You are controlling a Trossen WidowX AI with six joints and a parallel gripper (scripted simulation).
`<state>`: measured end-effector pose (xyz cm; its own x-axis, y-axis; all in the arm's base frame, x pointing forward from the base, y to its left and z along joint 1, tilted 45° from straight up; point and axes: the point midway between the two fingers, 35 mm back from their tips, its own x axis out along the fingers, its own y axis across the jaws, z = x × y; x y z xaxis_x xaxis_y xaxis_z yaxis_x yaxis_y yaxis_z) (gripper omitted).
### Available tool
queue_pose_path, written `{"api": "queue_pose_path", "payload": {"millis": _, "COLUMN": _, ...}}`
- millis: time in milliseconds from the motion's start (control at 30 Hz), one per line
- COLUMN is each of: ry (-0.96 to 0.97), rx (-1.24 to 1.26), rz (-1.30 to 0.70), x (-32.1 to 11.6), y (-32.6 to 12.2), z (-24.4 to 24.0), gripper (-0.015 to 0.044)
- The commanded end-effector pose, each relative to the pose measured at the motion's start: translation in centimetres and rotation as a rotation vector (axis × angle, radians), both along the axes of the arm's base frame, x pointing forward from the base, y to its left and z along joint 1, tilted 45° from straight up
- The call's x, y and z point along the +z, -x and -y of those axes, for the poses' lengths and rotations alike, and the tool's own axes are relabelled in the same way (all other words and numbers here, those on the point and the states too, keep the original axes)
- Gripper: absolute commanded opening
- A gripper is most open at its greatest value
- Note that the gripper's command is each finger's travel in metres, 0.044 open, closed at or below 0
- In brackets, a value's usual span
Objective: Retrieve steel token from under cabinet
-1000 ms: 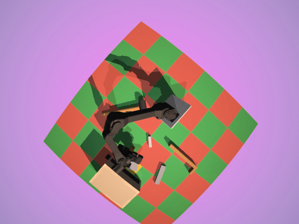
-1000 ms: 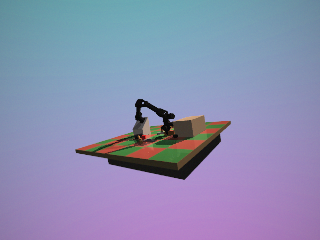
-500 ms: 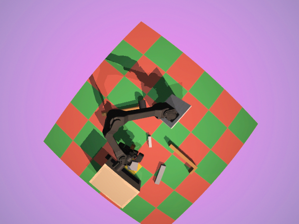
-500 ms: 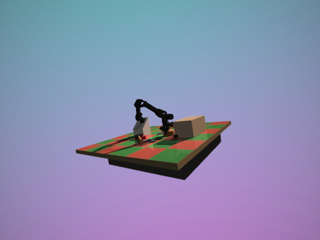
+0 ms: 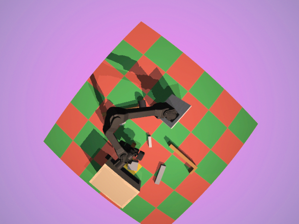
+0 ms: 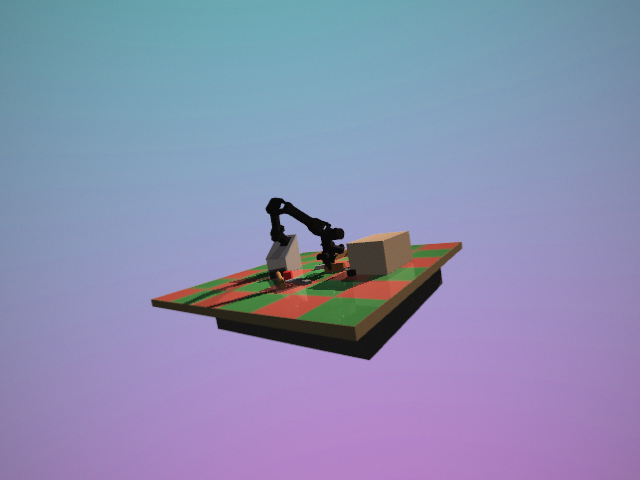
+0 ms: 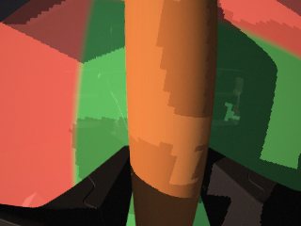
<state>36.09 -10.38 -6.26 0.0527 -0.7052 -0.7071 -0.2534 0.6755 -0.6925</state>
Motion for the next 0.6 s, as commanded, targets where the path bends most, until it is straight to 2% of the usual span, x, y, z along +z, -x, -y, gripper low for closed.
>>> {"api": "queue_pose_path", "payload": {"millis": 0, "ry": 0.000, "rx": 0.002, "rz": -0.010, "x": 0.0, "y": 0.8, "z": 0.2, "gripper": 0.0000}}
{"api": "queue_pose_path", "payload": {"millis": 567, "ry": 0.000, "rx": 0.002, "rz": -0.011, "x": 0.3, "y": 2.4, "z": 0.7, "gripper": 0.0000}}
